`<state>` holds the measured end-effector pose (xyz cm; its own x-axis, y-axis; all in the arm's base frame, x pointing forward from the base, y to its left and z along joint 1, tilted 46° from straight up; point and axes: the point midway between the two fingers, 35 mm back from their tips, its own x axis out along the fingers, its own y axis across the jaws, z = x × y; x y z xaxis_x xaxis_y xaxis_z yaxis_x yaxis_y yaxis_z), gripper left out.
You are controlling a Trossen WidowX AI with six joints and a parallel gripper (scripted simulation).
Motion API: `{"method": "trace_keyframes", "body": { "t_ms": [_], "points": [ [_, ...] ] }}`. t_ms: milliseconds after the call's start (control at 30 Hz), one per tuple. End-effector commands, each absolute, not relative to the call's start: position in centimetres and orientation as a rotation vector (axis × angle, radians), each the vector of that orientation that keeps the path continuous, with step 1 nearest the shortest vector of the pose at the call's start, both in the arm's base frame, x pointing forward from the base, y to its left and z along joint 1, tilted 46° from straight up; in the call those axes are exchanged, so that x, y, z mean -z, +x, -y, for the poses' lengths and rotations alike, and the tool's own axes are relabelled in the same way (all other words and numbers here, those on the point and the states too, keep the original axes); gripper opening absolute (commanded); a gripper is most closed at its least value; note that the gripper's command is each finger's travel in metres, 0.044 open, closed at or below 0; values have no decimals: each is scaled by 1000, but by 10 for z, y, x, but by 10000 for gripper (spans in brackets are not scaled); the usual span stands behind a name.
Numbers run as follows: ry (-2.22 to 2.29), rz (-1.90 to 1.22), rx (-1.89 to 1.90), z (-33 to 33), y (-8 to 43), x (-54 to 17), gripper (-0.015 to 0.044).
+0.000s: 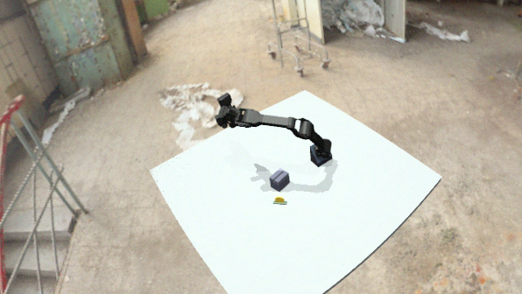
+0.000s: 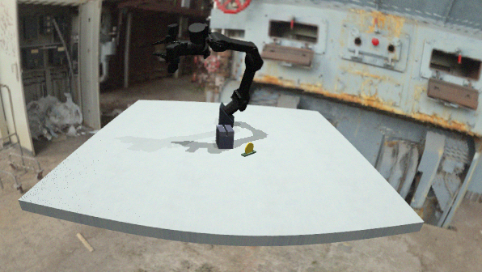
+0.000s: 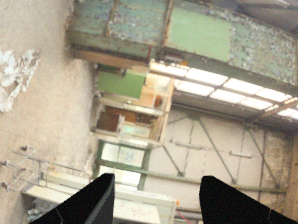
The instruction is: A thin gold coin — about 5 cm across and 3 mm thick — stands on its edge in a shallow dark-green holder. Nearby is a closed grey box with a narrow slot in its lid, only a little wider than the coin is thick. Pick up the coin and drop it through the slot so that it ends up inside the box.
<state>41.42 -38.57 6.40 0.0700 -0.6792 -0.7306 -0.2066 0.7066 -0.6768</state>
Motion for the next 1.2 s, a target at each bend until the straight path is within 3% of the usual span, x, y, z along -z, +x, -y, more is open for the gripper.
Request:
{"method": "trace_keyframes", "body": {
  "t_ms": [0,333,733,1167],
  "points": [
    [-562,-1418,296,331,426,-55,161],
    [106,-1389,12,159,425,-59,161],
    [1010,-1684,-120,-26,360,-126,161],
    [1122,-1738,-114,-61,347,-131,161]
  ]
}}
